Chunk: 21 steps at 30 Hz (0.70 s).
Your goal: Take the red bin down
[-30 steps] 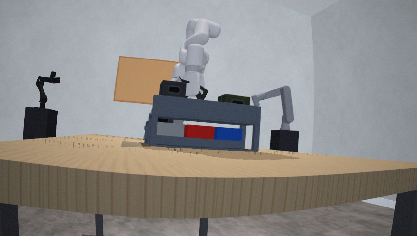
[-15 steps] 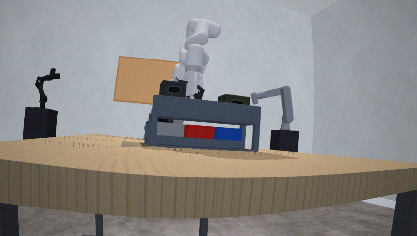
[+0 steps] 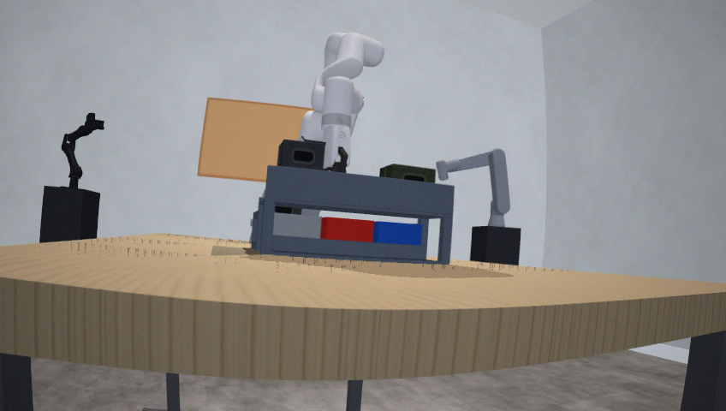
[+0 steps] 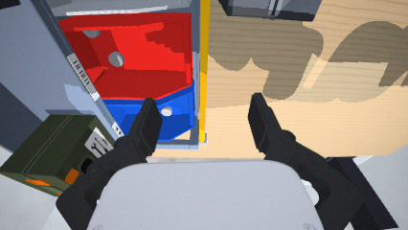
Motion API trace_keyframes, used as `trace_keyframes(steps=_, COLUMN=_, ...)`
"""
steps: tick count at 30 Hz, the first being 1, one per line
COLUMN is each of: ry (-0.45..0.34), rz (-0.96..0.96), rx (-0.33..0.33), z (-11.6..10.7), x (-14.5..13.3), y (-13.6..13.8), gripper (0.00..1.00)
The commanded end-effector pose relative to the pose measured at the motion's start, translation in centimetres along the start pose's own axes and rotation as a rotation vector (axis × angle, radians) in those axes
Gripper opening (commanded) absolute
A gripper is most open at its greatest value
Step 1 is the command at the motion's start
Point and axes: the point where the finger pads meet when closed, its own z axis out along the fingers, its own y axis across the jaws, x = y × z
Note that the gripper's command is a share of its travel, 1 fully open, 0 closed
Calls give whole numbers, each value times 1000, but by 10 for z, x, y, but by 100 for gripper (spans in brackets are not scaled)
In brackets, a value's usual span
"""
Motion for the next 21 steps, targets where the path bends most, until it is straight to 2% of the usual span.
trace_keyframes(steps=1, ry=12, rz=18, rx=-1, z=-1, x=0, y=-2, gripper=100)
trace_keyframes(steps=21, ry=12, rz=85, rx=-1, z=-1, x=0, y=-2, gripper=100)
